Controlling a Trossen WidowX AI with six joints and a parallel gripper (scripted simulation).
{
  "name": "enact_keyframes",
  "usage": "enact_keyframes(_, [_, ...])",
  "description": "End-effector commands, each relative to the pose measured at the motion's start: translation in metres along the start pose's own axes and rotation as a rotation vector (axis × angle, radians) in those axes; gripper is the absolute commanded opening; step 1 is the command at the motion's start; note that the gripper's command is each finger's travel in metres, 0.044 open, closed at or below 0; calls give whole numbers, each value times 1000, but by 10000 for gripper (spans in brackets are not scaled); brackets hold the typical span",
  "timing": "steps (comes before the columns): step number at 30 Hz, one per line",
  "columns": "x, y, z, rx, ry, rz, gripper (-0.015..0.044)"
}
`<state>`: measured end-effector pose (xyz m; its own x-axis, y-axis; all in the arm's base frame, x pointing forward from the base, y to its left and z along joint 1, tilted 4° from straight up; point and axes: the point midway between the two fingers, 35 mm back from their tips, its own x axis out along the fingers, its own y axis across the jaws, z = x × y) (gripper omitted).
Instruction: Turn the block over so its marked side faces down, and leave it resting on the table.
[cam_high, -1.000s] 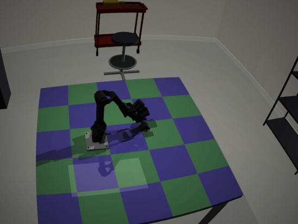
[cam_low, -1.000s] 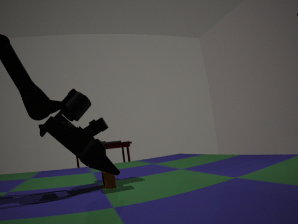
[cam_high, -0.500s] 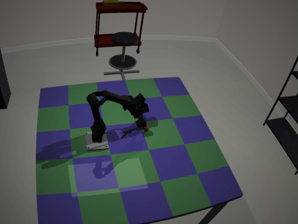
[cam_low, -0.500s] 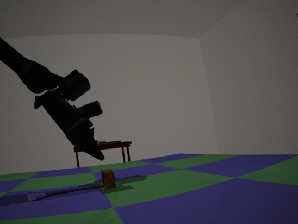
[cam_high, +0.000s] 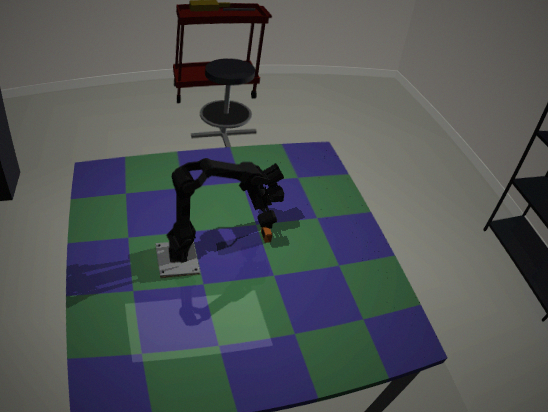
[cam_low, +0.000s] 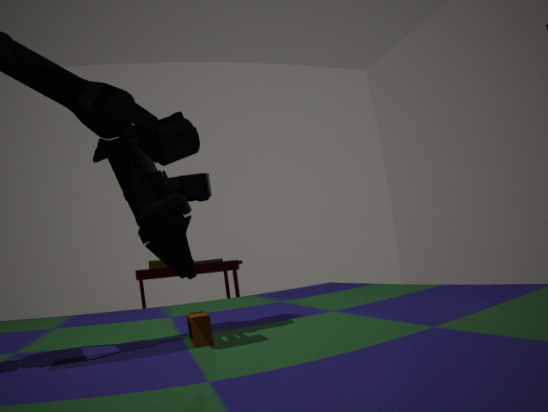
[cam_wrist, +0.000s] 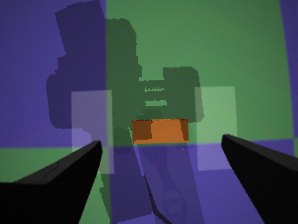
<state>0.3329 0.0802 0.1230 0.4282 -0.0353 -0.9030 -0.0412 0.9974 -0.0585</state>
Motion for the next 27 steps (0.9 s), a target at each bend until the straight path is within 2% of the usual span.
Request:
enact_keyframes(1, [-3,-1,13,8,180,3,440])
enact_keyframes(7, [-10,-4,22,14,364,5,440])
enact_keyframes(17, [-10,-4,22,14,370,5,440])
enact_keyframes(22, [21,-3,10,14,369,5,440])
enact_keyframes(27, [24,-3,9,14,369,5,440])
